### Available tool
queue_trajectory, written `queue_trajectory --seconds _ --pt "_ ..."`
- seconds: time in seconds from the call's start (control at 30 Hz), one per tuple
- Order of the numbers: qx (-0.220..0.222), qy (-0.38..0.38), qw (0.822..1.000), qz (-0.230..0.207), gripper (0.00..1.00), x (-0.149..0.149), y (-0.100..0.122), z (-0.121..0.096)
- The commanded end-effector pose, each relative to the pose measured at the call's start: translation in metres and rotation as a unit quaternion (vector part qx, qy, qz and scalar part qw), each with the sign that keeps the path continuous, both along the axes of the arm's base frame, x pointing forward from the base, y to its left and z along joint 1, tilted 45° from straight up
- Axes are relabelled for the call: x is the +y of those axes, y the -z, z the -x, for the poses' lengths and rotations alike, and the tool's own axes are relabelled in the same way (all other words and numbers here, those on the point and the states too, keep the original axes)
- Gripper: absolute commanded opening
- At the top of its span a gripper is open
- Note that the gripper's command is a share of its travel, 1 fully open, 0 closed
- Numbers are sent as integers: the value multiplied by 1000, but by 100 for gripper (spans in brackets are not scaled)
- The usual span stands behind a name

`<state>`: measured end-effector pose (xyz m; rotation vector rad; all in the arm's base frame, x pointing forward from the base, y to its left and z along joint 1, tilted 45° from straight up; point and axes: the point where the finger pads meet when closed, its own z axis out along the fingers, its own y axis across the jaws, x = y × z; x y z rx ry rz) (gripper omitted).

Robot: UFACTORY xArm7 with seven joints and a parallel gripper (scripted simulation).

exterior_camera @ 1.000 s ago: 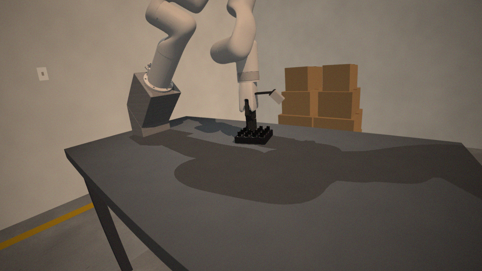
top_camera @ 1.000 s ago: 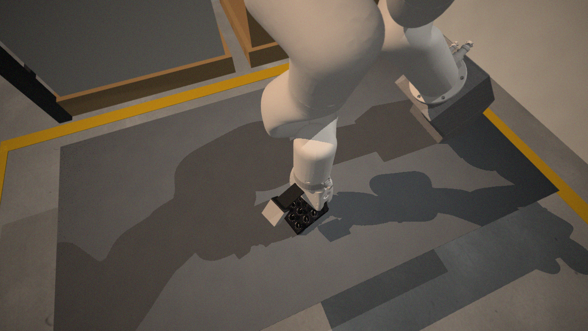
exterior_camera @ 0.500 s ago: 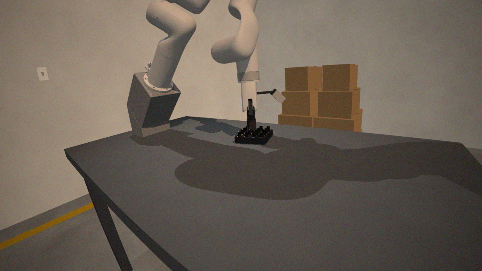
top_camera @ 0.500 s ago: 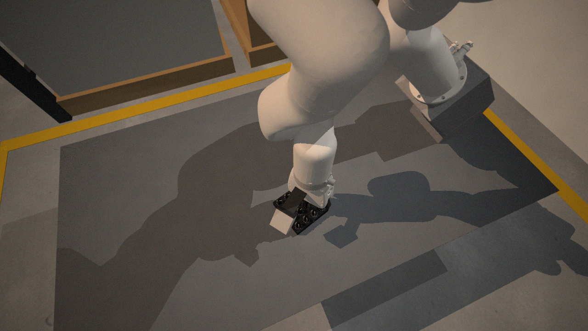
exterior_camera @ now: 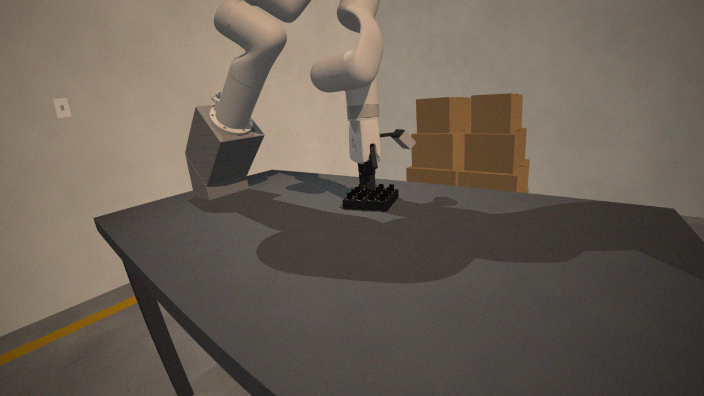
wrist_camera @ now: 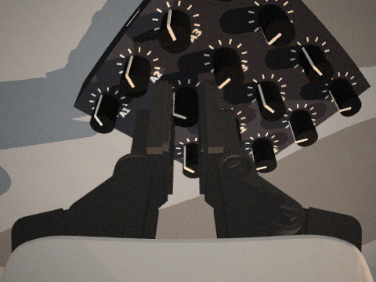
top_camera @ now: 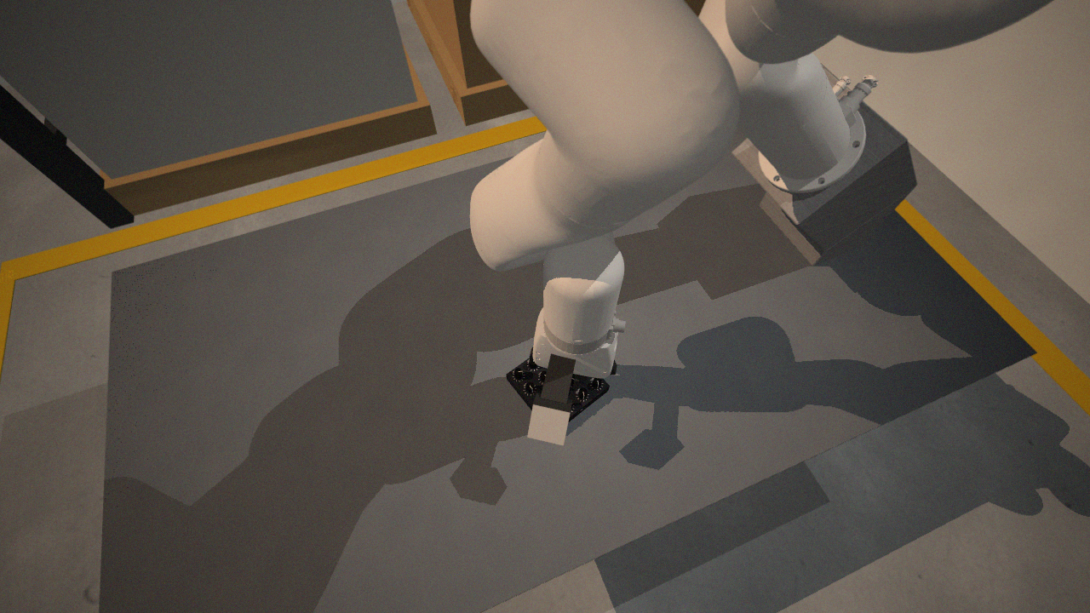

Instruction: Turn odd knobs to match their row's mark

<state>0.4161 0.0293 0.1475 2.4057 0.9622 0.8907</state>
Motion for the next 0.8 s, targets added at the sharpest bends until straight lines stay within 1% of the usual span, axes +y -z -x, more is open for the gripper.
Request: queue_trajectory --seconds 0.0,0.07,0.23,0.57,0.63,0.77 --pt "5 -58 997 50 8 0 0 0" --pt "5 -58 997 50 8 0 0 0" --pt "13 -106 989 97 8 0 0 0" --pt "28 -193 964 181 8 0 0 0" --pt "28 -193 964 181 8 0 0 0" --pt "33 -222 952 209 8 0 0 0"
